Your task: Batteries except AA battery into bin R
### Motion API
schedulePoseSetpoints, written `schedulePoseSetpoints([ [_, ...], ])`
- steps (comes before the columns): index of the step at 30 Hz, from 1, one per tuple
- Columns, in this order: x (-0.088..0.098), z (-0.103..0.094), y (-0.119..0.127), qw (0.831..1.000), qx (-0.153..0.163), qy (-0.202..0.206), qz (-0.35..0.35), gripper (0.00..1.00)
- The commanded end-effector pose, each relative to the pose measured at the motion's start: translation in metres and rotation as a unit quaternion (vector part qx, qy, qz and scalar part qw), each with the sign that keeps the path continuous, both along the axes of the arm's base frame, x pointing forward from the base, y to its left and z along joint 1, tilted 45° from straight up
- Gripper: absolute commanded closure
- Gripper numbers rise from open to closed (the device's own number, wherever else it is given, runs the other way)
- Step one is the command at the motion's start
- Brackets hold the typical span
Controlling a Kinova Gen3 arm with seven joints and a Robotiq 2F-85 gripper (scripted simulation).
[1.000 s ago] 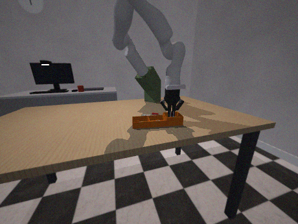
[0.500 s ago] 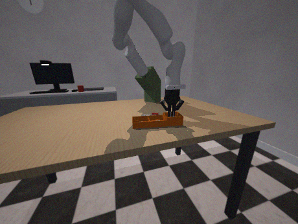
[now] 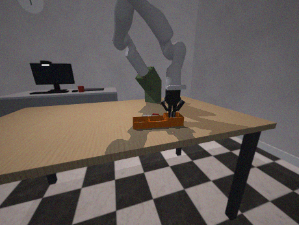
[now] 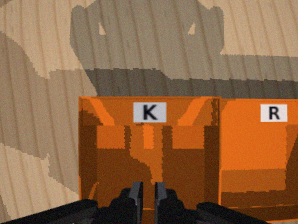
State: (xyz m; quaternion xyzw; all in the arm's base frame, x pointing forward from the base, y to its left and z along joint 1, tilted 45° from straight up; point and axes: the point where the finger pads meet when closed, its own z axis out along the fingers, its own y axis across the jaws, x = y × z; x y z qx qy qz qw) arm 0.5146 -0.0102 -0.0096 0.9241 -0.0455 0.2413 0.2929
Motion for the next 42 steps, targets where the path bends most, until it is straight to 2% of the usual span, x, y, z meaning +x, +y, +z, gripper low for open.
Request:
schedulePoseSetpoints([
  [1, 0.001, -0.001, 0.001, 1.000, 0.001, 0.000, 0.001, 0.91],
  [25, -0.014, 0.021, 0.018, 1.000, -0.002, 0.002, 0.002, 0.91],
  [32, -0.026, 0.041, 0.033, 1.000, -0.002, 0.002, 0.002, 0.91],
  [41, -0.025, 0.042, 0.034, 1.000, -0.001, 0.000, 0.000, 0.91],
  [42, -0.030, 0.048, 0.039, 1.000, -0.002, 0.002, 0.002, 0.91],
])
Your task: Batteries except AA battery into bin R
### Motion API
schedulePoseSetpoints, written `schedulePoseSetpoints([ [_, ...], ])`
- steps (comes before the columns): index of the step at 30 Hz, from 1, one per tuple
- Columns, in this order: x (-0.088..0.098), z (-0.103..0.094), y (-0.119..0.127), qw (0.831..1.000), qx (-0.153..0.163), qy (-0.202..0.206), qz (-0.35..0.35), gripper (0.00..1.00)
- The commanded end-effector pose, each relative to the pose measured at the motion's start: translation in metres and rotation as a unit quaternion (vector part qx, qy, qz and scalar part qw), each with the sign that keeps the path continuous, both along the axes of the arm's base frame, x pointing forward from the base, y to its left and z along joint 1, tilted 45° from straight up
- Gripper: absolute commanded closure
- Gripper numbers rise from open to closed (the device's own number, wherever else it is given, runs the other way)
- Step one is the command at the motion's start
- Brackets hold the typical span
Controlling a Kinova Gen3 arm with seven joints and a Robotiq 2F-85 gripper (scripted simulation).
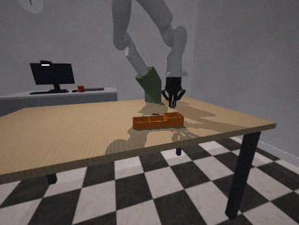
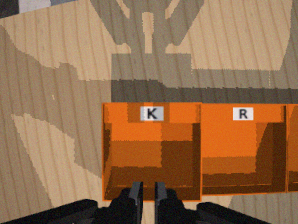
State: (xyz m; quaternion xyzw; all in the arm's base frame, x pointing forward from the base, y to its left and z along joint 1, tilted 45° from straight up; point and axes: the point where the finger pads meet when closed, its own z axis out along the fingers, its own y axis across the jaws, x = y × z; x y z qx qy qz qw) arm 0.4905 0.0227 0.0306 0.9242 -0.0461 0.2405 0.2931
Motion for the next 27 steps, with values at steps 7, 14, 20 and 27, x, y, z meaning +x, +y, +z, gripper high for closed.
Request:
schedulePoseSetpoints([
  [7, -0.030, 0.050, 0.039, 1.000, -0.002, 0.002, 0.003, 0.91],
  [14, -0.046, 0.080, 0.064, 1.000, 0.000, 0.000, 0.003, 0.91],
  [20, -0.053, 0.092, 0.073, 1.000, 0.000, 0.000, 0.003, 0.91],
  [27, -0.052, 0.091, 0.072, 1.000, 0.001, -0.002, 0.001, 0.91],
])
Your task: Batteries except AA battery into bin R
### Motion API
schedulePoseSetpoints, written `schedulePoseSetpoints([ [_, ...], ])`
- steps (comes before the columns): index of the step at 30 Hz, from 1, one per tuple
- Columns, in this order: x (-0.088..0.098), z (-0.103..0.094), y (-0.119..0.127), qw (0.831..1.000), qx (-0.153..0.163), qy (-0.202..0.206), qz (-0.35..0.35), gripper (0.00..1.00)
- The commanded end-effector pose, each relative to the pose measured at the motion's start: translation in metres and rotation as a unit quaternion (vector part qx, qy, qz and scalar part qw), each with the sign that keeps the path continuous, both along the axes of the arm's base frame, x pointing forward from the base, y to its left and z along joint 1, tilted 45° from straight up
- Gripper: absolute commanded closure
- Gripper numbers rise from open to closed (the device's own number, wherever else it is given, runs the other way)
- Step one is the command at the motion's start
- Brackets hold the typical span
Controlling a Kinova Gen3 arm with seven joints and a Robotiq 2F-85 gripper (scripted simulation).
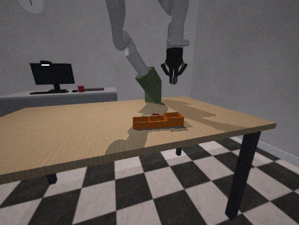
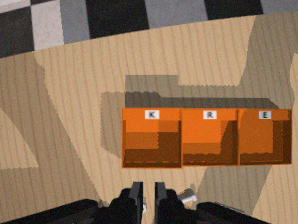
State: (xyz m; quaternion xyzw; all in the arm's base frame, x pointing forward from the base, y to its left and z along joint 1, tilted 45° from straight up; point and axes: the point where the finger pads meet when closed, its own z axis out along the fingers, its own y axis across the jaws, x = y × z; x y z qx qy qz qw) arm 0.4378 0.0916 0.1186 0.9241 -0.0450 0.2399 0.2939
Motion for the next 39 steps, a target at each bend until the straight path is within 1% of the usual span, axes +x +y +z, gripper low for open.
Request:
schedulePoseSetpoints([
  [1, 0.000, 0.003, 0.003, 1.000, 0.002, -0.002, 0.000, 0.91],
  [4, 0.000, 0.002, 0.002, 1.000, 0.002, -0.002, 0.001, 0.91],
  [5, -0.002, -0.005, -0.003, 1.000, -0.009, 0.016, 0.025, 0.76],
  [10, -0.018, -0.029, -0.036, 0.988, -0.062, 0.085, 0.110, 0.76],
  [14, -0.030, -0.049, -0.060, 0.970, -0.099, 0.135, 0.174, 0.76],
  [16, -0.030, -0.049, -0.060, 0.970, -0.099, 0.135, 0.174, 0.76],
  [17, -0.033, -0.054, -0.066, 0.961, -0.114, 0.156, 0.198, 0.76],
  [19, -0.040, -0.064, -0.078, 0.946, -0.133, 0.183, 0.232, 0.76],
  [24, -0.056, -0.088, -0.108, 0.904, -0.176, 0.240, 0.306, 0.76],
  [29, -0.069, -0.109, -0.139, 0.852, -0.221, 0.292, 0.375, 0.76],
  [31, -0.071, -0.110, -0.140, 0.828, -0.236, 0.313, 0.401, 0.76],
  [33, -0.071, -0.110, -0.140, 0.828, -0.236, 0.313, 0.401, 0.76],
  [34, -0.071, -0.110, -0.138, 0.811, -0.247, 0.328, 0.417, 0.76],
  [37, -0.073, -0.111, -0.137, 0.811, -0.247, 0.327, 0.418, 0.76],
  [39, -0.073, -0.111, -0.137, 0.814, -0.244, 0.325, 0.415, 0.76],
])
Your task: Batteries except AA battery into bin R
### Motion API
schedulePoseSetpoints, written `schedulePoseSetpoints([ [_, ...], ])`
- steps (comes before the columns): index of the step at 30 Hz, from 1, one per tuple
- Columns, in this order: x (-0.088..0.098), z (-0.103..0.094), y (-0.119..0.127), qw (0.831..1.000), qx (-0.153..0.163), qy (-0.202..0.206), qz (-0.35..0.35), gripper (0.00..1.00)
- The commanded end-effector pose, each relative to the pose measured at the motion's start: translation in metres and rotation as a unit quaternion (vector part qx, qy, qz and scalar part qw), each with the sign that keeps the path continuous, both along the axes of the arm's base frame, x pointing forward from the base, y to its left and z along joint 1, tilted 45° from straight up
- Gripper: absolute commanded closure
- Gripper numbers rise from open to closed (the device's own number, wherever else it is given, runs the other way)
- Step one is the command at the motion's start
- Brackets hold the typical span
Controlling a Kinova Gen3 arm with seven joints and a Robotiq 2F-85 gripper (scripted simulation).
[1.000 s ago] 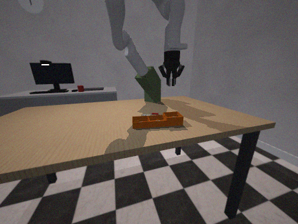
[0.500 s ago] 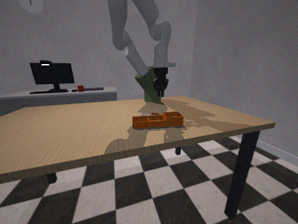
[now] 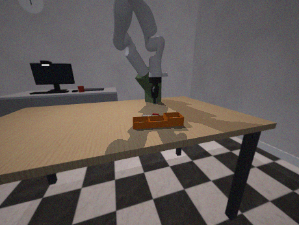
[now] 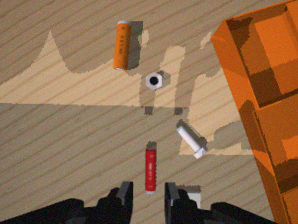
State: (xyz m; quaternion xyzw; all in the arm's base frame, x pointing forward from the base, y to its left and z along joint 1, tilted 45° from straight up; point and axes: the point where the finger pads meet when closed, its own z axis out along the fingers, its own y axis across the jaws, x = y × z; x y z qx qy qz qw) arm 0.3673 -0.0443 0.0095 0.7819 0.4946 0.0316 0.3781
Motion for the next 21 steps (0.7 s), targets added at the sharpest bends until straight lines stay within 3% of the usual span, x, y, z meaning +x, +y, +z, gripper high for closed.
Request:
schedulePoseSetpoints([
  [1, -0.0032, -0.0025, -0.0008, 1.000, -0.004, 0.005, 0.006, 0.76],
  [21, 0.0017, -0.0007, 0.0000, 1.000, -0.003, 0.005, 0.001, 0.76],
])
